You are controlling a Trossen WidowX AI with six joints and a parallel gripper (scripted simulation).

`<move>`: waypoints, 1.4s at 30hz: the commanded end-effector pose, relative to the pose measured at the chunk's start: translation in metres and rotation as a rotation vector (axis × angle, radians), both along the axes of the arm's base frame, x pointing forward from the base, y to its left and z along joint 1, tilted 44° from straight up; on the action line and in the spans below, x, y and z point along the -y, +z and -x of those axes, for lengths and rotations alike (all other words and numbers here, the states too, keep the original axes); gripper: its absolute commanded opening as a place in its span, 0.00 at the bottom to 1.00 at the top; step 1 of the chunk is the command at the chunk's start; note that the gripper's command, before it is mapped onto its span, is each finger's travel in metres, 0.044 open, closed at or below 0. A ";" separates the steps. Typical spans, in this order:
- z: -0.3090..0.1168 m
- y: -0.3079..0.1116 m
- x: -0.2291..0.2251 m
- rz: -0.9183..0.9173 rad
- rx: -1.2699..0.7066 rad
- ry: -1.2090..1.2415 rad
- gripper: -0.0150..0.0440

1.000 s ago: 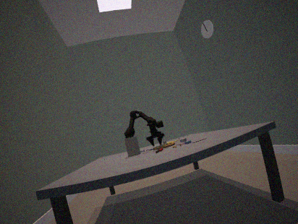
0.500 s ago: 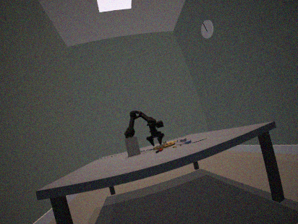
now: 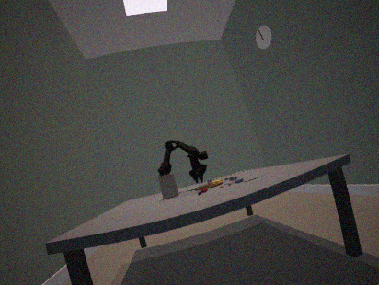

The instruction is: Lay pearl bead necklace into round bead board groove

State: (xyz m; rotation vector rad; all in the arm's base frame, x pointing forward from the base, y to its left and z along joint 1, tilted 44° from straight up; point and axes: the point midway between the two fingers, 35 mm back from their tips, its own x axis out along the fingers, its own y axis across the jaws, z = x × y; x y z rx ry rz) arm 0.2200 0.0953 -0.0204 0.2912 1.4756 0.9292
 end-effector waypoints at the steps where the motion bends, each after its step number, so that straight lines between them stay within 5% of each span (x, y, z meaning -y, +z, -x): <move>1: -0.007 0.009 0.006 0.026 -0.081 -0.103 0.64; 6: -0.007 0.008 0.005 0.026 -0.081 -0.103 0.46; 39: 0.000 -0.020 -0.021 0.024 -0.082 -0.103 0.46; 42: -0.002 -0.018 -0.021 0.025 -0.068 -0.098 0.32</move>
